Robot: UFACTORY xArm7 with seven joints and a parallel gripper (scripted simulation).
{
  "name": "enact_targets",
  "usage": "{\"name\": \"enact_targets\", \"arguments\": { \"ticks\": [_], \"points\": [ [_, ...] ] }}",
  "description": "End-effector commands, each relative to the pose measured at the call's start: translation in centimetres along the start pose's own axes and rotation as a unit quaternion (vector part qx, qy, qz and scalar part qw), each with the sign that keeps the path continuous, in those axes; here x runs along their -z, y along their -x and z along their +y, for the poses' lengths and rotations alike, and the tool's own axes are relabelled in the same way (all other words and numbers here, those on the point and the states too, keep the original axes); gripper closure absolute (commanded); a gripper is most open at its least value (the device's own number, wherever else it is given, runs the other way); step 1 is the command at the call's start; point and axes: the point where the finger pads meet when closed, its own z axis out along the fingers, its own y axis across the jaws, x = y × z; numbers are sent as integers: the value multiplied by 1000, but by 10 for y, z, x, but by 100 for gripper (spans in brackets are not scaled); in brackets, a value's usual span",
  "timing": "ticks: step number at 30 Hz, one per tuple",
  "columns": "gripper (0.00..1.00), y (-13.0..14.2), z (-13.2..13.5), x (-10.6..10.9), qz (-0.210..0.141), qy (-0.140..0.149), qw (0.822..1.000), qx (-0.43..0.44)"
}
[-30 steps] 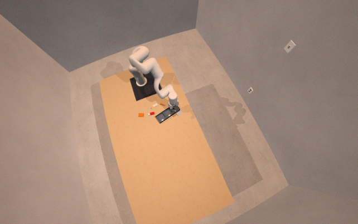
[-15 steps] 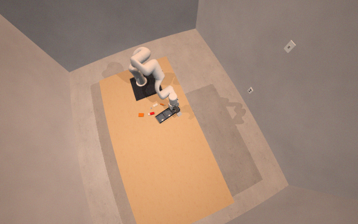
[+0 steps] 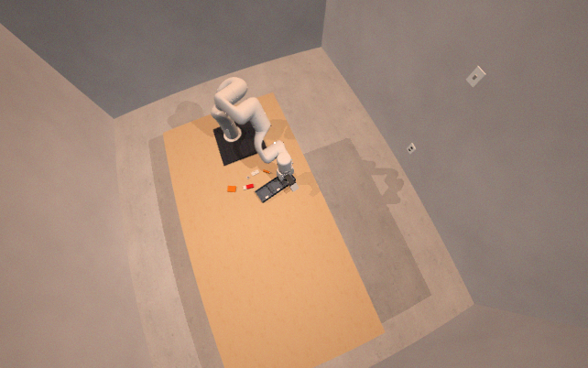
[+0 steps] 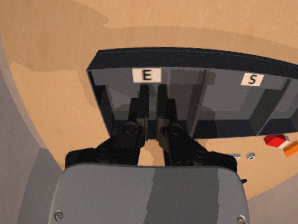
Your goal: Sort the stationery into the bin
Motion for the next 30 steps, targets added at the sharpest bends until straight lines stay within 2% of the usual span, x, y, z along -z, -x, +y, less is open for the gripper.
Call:
{"name": "enact_targets", "arguments": {
  "ticks": [1, 25, 30],
  "points": [
    [93, -2, 0, 2, 2, -1, 1000, 0],
    [93, -2, 0, 2, 2, -1, 1000, 0],
    [93, -2, 0, 8, 2, -1, 1000, 0]
  ]
}}
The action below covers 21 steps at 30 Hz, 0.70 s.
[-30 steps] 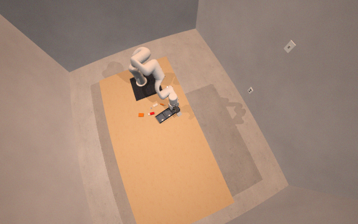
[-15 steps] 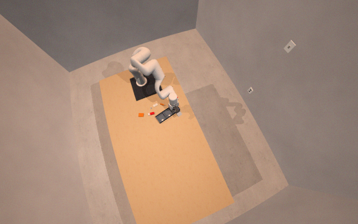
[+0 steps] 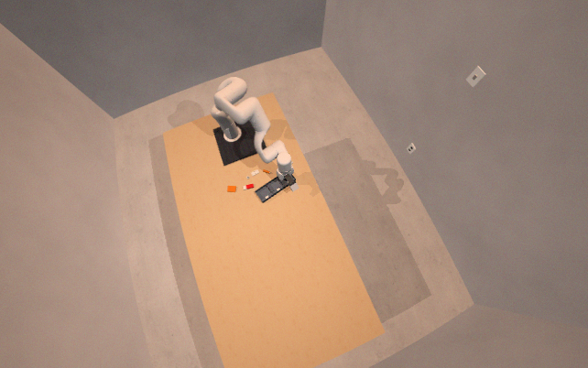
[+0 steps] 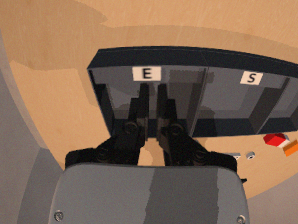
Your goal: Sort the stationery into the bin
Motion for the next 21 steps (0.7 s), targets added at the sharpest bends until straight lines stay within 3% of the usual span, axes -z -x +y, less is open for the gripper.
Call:
{"name": "enact_targets", "arguments": {
  "ticks": [1, 21],
  "points": [
    [93, -2, 0, 8, 2, -1, 1000, 0],
    [93, -2, 0, 34, 3, -1, 1000, 0]
  ]
}}
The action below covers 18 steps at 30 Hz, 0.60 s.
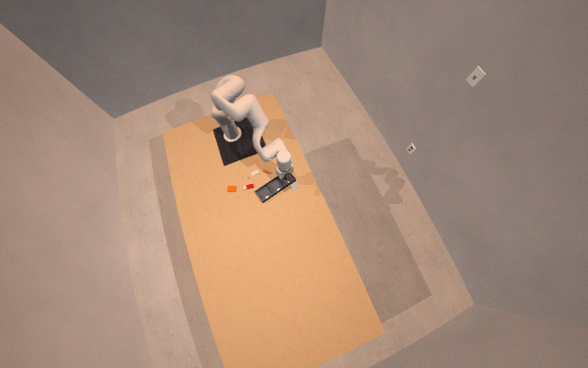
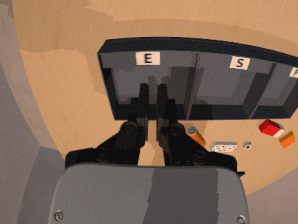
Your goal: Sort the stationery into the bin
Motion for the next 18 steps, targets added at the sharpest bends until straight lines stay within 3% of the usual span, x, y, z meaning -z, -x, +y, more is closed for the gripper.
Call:
{"name": "enact_targets", "arguments": {
  "ticks": [1, 5, 11, 17, 18],
  "points": [
    [93, -1, 0, 10, 2, -1, 1000, 0],
    [93, -1, 0, 21, 2, -1, 1000, 0],
    [93, -1, 0, 21, 2, -1, 1000, 0],
    [93, -1, 0, 71, 2, -1, 1000, 0],
    [93, -1, 0, 71, 2, -1, 1000, 0]
  ]
}}
